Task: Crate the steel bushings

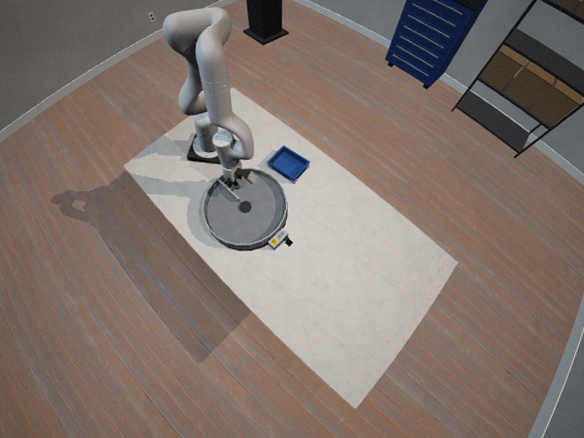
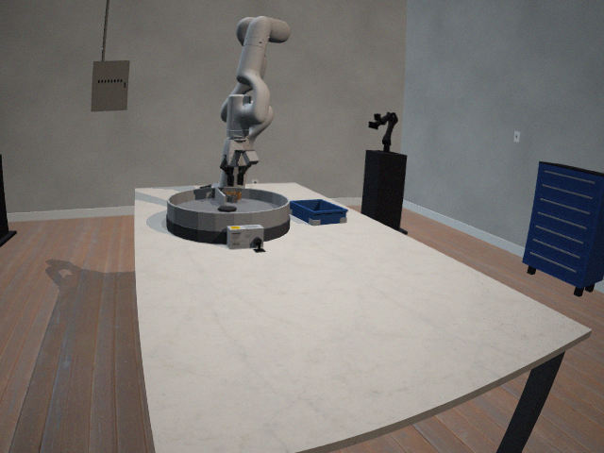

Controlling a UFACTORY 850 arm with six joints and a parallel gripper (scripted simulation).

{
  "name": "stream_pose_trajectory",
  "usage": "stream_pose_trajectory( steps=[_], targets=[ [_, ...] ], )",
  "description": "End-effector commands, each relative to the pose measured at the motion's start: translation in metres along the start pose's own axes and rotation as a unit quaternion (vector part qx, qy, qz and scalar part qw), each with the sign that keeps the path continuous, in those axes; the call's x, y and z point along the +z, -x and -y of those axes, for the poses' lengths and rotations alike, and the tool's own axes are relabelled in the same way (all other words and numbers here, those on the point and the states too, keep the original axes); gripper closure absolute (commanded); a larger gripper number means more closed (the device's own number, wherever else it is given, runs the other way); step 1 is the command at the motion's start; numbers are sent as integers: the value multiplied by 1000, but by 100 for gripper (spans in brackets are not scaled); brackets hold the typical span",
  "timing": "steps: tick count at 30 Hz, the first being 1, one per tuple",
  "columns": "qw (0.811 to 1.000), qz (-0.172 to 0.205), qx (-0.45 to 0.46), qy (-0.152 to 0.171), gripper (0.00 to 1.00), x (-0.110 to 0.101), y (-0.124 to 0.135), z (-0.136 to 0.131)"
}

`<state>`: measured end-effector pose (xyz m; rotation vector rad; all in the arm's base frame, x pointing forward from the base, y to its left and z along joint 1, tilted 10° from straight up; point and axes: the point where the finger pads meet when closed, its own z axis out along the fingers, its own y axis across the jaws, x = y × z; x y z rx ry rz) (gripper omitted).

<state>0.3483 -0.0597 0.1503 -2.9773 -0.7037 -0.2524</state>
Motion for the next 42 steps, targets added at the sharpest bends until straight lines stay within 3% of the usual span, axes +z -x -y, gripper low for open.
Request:
stream_pose_trajectory(
  steps=[1, 42],
  targets=[
    [1000, -2, 0, 0, 60, 14, 0, 0],
    [1000, -1, 0, 0, 60, 35, 0, 0]
  ],
)
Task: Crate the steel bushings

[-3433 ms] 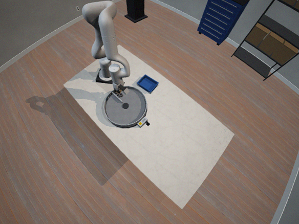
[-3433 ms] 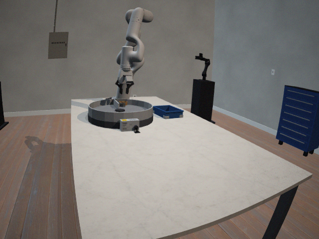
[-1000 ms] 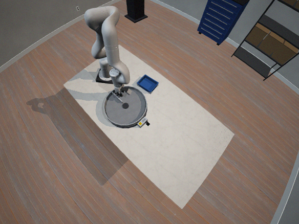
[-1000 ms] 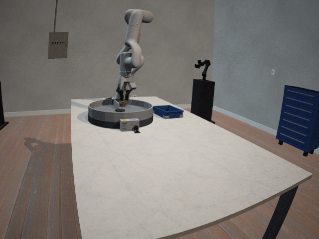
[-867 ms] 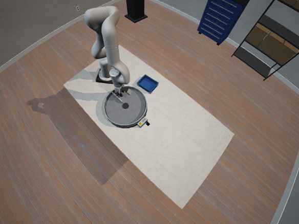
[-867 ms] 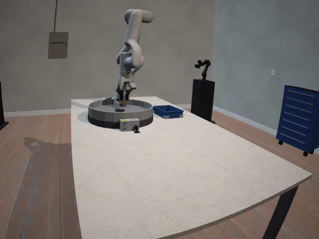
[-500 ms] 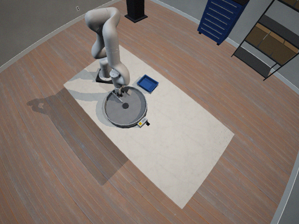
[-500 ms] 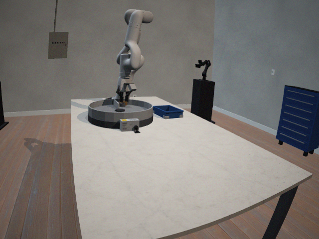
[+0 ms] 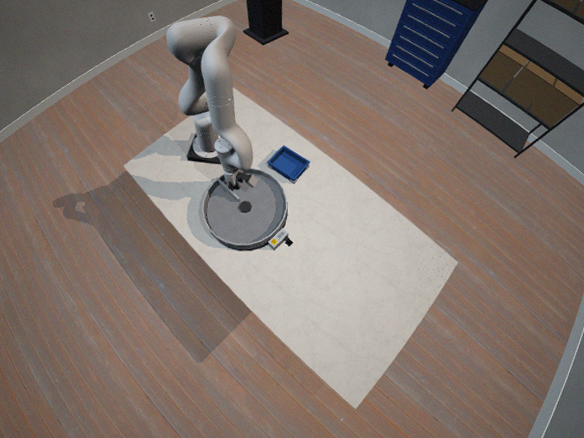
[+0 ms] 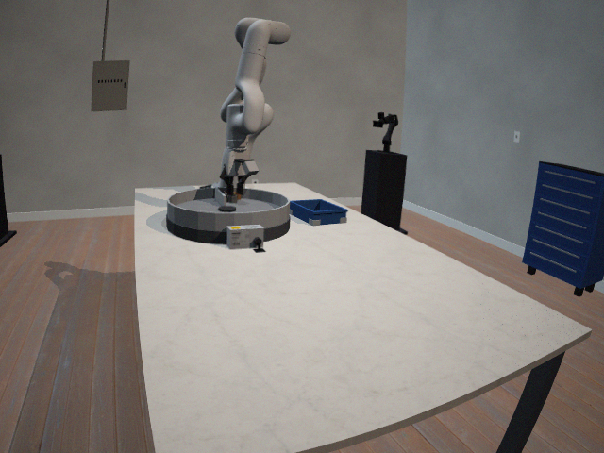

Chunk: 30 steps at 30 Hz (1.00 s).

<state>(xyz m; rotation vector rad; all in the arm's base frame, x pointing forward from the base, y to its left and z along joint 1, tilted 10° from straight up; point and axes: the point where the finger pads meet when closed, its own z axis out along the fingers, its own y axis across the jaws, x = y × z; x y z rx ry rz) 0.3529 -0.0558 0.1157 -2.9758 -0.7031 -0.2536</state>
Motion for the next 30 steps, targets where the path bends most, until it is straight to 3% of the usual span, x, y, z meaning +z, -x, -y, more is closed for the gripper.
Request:
stream_pose_trajectory(
  steps=[1, 30],
  targets=[
    [1000, -1, 0, 0, 60, 0, -1, 0],
    [1000, -1, 0, 0, 60, 24, 0, 0]
  ],
)
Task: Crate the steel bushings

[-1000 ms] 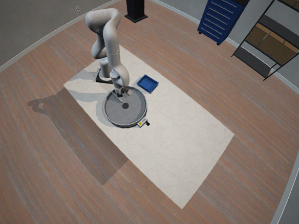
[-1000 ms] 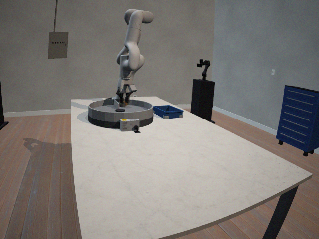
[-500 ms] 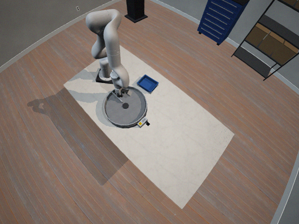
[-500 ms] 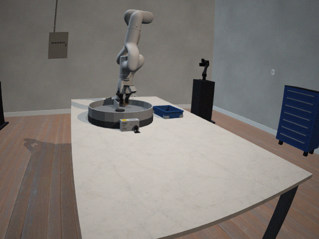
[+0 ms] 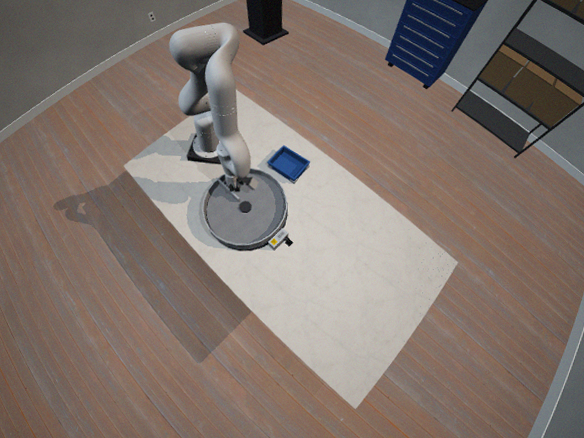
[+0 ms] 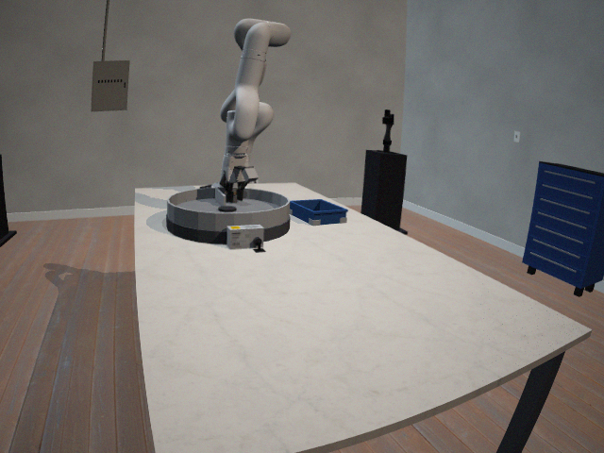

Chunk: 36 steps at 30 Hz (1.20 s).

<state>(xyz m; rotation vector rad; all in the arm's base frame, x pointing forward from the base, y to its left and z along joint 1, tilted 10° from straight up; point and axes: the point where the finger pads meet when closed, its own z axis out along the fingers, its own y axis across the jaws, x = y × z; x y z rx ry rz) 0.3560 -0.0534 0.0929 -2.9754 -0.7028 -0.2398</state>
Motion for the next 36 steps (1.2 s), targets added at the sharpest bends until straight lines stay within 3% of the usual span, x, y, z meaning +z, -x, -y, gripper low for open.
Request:
stream_pose_trajectory(
  steps=[1, 11, 12, 36],
  targets=[
    [1000, -5, 0, 2, 60, 1, -1, 0],
    [1000, -5, 0, 2, 60, 1, -1, 0],
    [1000, -5, 0, 2, 100, 1, -1, 0],
    [1000, -5, 0, 2, 100, 1, -1, 0]
  ],
)
